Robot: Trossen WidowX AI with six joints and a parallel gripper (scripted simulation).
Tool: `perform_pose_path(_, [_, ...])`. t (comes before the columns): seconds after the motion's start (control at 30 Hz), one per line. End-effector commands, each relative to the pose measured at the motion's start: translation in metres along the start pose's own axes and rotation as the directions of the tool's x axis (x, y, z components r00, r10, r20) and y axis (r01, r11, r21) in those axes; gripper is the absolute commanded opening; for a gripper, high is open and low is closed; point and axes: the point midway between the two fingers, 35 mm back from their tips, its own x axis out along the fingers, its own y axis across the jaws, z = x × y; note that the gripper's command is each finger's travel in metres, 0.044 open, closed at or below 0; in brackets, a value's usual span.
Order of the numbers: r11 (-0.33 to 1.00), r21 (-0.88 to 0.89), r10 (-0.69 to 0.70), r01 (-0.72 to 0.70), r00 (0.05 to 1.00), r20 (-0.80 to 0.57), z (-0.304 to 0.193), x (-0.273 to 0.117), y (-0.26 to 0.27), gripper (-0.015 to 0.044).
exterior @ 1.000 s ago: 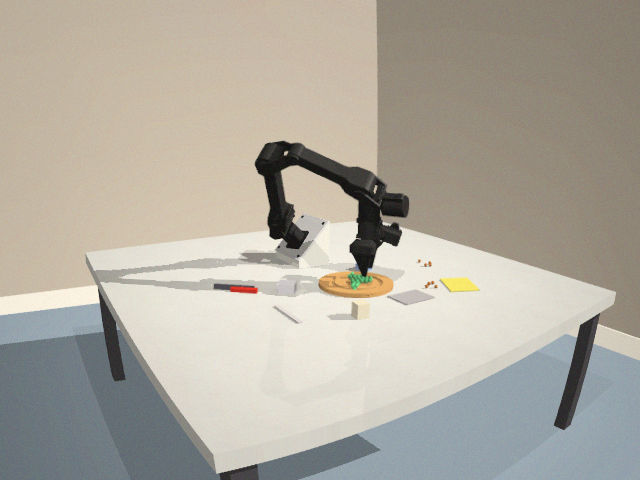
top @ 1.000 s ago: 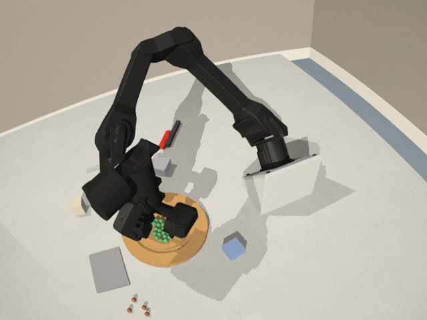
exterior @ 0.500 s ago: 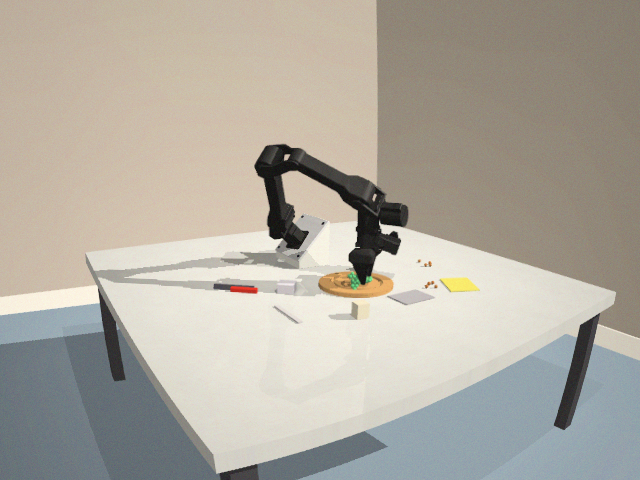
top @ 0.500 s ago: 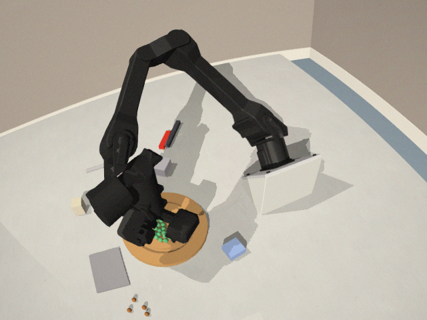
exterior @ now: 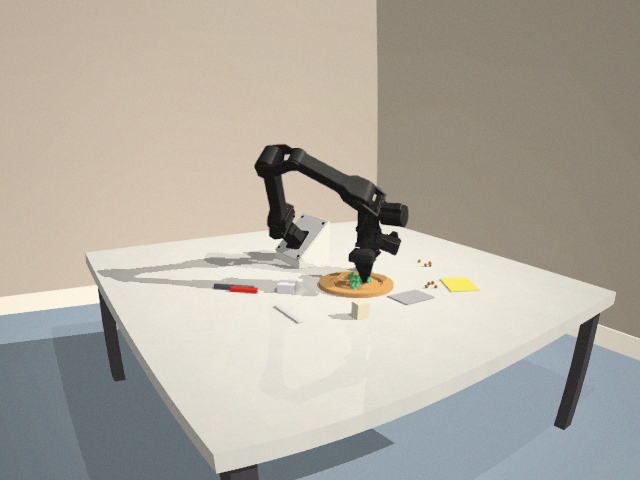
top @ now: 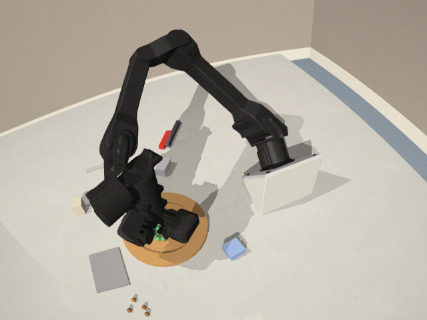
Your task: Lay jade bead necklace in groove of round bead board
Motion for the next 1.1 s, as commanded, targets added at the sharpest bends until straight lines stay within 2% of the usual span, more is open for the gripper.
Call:
perform_pose_path(0.0, [1.0, 0.001, 0.0, 0.0, 1.0, 0.0, 0.0, 0.0, 0.0, 0.0019])
perform_pose_path(0.1, [1.0, 0.001, 0.0, 0.0, 1.0, 0.0, 0.0, 0.0, 0.0, 0.0])
perform_pose_path(0.77, [1.0, -0.006, -0.005, 0.005, 1.0, -0.003, 0.0, -0.007, 0.0, 0.0])
perform_pose_path(1.07, [1.0, -0.005, -0.005, 0.005, 1.0, -0.003, 0.013, -0.007, -0.018, 0.0])
